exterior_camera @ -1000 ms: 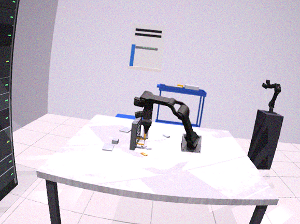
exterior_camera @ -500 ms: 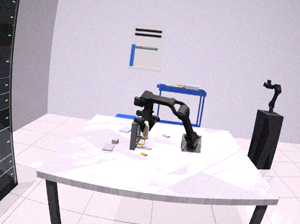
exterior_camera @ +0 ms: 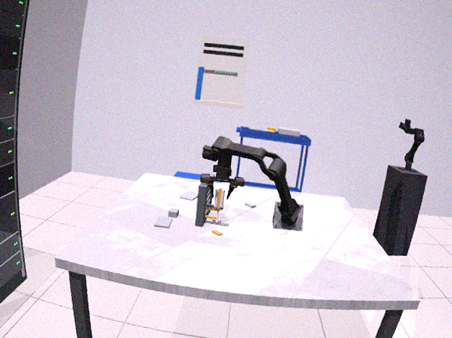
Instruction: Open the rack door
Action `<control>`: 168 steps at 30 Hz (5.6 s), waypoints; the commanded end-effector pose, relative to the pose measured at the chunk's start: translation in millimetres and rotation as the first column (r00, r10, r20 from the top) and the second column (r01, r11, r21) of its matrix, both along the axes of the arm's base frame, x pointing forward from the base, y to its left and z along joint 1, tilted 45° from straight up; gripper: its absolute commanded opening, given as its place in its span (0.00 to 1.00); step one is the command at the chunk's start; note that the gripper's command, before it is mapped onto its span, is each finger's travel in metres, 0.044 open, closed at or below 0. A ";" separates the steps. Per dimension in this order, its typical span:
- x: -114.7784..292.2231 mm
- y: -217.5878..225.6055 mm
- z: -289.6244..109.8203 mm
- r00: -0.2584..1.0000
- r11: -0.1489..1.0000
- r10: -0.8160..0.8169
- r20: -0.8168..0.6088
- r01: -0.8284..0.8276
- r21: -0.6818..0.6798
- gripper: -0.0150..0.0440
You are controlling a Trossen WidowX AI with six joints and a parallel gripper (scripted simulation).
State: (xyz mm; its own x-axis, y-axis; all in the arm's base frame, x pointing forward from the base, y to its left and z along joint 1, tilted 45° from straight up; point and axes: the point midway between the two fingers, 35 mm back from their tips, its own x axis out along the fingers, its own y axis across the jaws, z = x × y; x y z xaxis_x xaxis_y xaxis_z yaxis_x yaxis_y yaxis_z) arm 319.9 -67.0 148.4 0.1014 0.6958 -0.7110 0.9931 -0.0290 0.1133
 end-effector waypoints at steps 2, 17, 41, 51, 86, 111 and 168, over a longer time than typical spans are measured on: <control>2.5 -0.2 -4.3 0.975 0.987 -0.154 -0.157 0.158 0.010 0.75; 2.5 -0.2 -4.3 0.941 0.970 -0.236 -0.242 0.244 0.005 0.68; 2.5 -0.2 -4.3 0.941 0.970 -0.236 -0.242 0.244 0.005 0.41; 2.5 -0.2 -4.3 0.941 0.970 -0.236 -0.242 0.244 0.005 0.30; -34.5 -7.2 -16.1 0.978 0.988 0.153 0.141 -0.150 -0.033 0.29; -79.4 -25.7 -40.7 0.839 0.914 0.405 0.365 -0.382 -0.137 0.29; -130.5 -114.8 -133.2 0.133 0.540 0.774 0.619 -0.649 -0.536 0.29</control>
